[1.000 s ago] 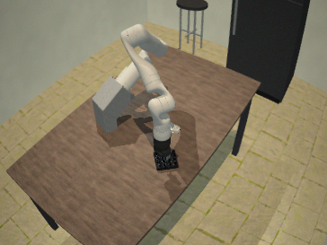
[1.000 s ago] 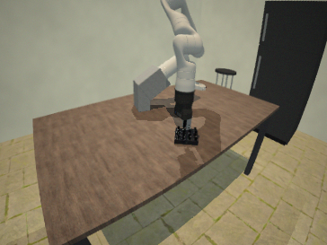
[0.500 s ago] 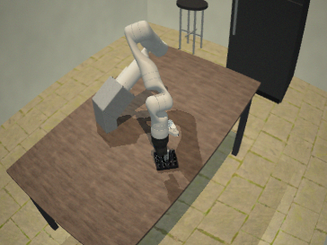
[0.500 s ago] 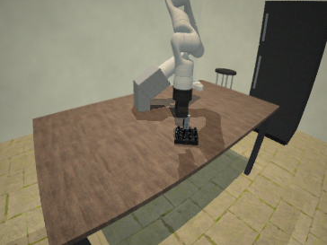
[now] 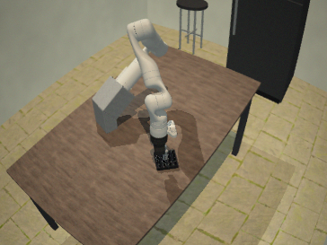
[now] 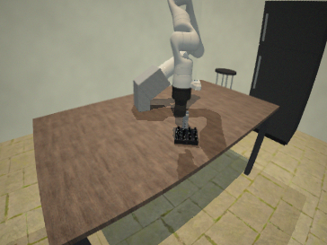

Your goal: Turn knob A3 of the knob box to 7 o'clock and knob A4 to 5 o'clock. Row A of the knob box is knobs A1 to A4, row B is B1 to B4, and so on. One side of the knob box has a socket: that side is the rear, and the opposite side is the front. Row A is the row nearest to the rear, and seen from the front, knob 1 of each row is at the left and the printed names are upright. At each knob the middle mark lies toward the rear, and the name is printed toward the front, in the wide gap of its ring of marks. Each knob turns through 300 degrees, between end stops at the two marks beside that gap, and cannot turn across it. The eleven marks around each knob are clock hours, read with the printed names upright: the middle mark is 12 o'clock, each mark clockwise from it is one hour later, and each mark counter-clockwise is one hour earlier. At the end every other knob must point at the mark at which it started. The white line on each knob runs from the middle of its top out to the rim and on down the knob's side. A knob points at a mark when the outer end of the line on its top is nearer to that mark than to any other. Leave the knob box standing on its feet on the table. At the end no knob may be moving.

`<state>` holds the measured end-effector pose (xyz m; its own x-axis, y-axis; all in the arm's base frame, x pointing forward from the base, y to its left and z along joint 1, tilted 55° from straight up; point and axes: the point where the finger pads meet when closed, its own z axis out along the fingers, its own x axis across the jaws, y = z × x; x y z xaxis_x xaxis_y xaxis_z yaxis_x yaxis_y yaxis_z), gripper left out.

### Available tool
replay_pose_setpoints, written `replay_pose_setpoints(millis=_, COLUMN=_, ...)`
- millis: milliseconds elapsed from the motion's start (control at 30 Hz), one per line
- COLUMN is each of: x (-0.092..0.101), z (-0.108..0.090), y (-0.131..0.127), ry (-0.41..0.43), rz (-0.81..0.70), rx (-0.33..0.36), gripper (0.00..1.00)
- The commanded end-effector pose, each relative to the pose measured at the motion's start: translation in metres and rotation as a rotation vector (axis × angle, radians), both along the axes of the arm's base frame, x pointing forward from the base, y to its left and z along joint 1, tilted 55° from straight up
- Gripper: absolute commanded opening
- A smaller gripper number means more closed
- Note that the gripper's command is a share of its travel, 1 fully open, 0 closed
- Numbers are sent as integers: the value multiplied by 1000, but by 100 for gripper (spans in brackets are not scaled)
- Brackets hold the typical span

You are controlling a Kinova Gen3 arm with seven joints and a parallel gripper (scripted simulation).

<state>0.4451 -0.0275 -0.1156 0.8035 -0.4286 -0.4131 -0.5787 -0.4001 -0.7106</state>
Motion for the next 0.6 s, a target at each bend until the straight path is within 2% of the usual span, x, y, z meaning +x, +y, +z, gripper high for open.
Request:
replay_pose_setpoints(millis=0, x=0, z=0, y=-2, ry=9, rz=-7, rx=-3, gripper=46)
replay_pose_setpoints(millis=567, x=0, z=0, y=-3, ry=19, rz=-15, rx=-1, gripper=46)
